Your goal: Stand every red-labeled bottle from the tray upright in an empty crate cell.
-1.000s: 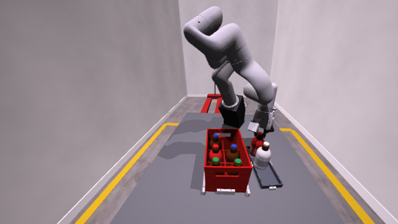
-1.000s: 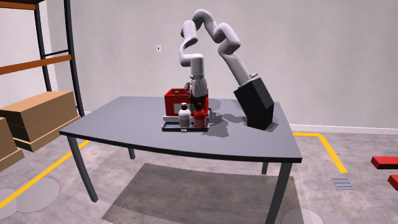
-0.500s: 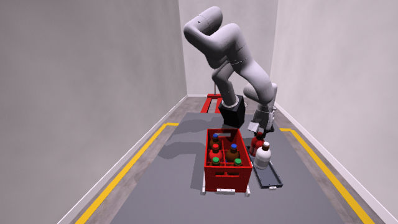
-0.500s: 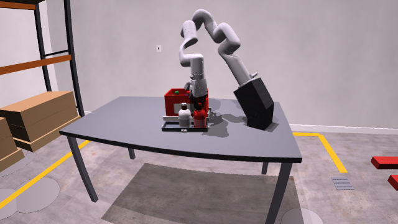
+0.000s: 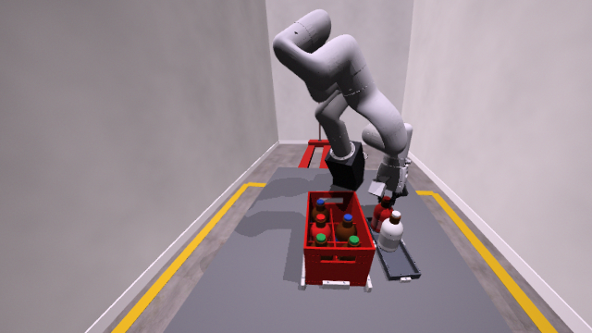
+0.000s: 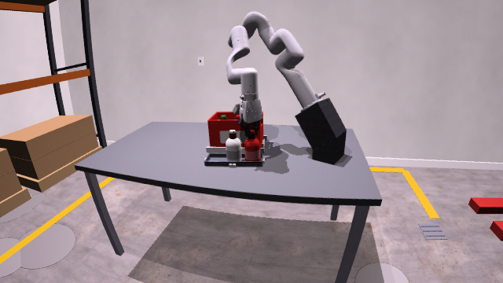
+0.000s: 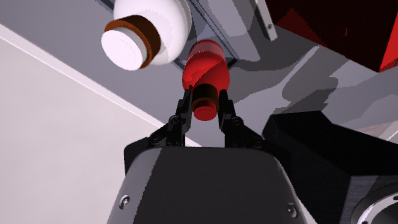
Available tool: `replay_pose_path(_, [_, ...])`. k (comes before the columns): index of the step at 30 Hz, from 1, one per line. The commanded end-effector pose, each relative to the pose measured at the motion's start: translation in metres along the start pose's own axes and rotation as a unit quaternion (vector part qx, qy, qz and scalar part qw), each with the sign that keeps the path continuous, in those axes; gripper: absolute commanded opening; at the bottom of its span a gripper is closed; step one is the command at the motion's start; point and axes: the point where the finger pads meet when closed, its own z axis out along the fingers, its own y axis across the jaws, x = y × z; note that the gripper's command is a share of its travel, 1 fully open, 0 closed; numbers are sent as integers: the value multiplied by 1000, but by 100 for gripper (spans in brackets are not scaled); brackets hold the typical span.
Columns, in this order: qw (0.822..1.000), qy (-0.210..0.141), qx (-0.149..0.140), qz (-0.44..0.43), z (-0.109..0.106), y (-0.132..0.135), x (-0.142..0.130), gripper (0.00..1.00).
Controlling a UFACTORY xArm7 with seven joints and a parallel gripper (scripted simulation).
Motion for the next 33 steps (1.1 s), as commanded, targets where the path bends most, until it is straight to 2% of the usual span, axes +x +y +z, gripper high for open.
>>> replay_pose_path(1, [1000, 0, 1, 0, -1, -1, 0, 0])
replay_pose_path(15, [1000, 0, 1, 0, -3, -1, 0, 0])
replay_pose_path(33, [1000, 0, 1, 0, -19, -2, 1, 0])
